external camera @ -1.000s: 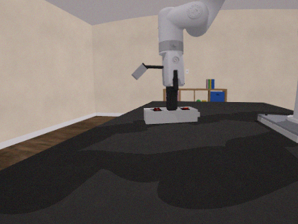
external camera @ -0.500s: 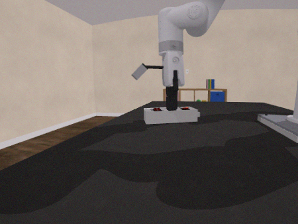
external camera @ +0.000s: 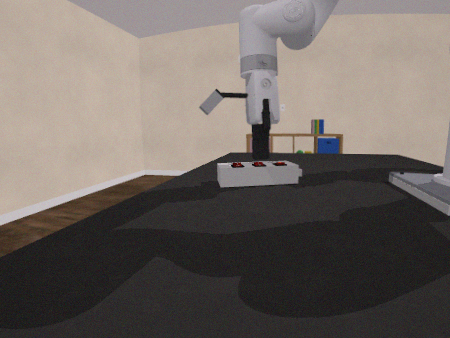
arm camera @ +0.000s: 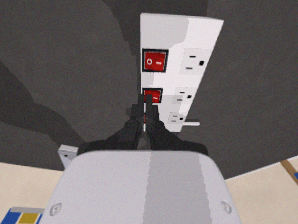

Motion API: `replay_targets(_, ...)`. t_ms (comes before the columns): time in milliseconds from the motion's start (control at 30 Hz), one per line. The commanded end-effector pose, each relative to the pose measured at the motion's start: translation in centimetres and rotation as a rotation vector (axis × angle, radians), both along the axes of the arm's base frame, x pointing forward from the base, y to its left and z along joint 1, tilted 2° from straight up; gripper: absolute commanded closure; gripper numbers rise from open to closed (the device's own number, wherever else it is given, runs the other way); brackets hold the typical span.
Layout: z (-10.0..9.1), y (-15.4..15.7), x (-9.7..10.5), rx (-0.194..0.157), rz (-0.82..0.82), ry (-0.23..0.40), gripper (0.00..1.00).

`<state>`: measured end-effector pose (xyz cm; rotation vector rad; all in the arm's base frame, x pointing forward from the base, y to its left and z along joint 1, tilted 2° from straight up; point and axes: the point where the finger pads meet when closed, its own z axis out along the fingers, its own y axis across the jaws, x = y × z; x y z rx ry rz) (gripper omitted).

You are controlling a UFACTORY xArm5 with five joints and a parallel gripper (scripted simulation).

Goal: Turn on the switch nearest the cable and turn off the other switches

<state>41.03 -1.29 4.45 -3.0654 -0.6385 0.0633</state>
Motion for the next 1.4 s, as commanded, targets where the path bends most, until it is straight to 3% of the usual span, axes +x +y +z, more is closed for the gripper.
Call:
replay_targets(0,1.5,0.0,0.3,0.0,0.001,-0.009,1.0)
replay_targets(267,2.5,0.0,0.4,0.0,0.001,-0.009,1.0)
replay_targets(900,2.6,0.0,0.4,0.0,0.001,-0.009,1.0)
replay_targets(933,2.6,0.0,0.4,0.0,0.001,-0.009,0.0)
replay_targets(1167,3.1,0.0,0.4,0.0,0.001,-0.009,0.0)
replay_targets(1367,5.7,0.0,0.5,0.0,0.001,-0.009,0.0)
